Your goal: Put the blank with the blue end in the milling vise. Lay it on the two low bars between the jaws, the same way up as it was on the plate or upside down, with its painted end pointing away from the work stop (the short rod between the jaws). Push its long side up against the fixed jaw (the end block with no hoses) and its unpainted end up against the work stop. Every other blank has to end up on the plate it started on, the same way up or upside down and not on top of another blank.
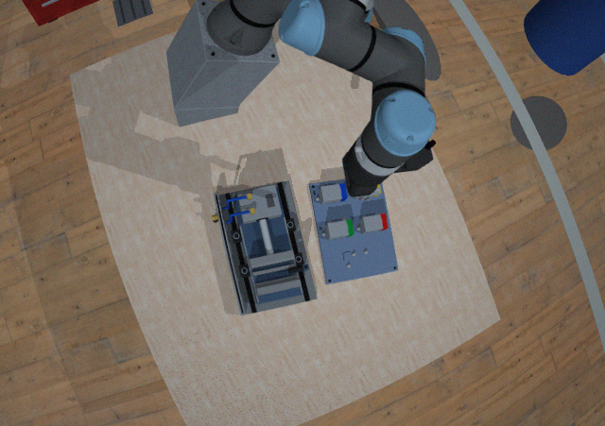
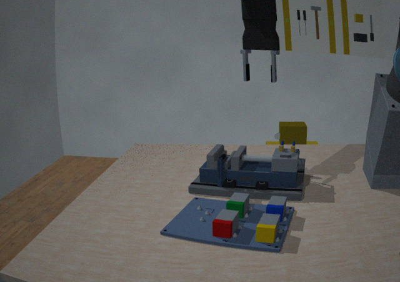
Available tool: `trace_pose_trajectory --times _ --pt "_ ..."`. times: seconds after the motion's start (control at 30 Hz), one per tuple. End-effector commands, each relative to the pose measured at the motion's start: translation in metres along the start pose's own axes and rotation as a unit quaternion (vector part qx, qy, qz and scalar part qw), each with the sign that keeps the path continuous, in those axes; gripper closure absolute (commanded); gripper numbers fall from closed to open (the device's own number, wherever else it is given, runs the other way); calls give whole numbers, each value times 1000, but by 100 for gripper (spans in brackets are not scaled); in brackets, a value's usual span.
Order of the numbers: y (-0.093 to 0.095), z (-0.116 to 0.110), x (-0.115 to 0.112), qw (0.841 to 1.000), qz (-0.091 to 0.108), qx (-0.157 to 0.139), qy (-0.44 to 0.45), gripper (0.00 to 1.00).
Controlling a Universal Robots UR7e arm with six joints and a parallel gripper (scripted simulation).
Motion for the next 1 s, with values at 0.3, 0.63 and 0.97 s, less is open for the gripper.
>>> trace_pose_trajectory --times 0.3,0.63,0.97 --pt "1 -12 -1 1000 1 0 -4 0" --pt "1 -12 -1 1000 1 0 -4 0" --pt "2 -5 -2 1000 1 0 -4 0"
Point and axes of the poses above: the point where the finger pads meet when closed, its own y axis out along the fingers, its own x axis across the jaws, z = x × y, the point moved 9 cm from there along -y, back along the fingers, and after that the axes turned 7 degrees about y, right-handed, at the moved point
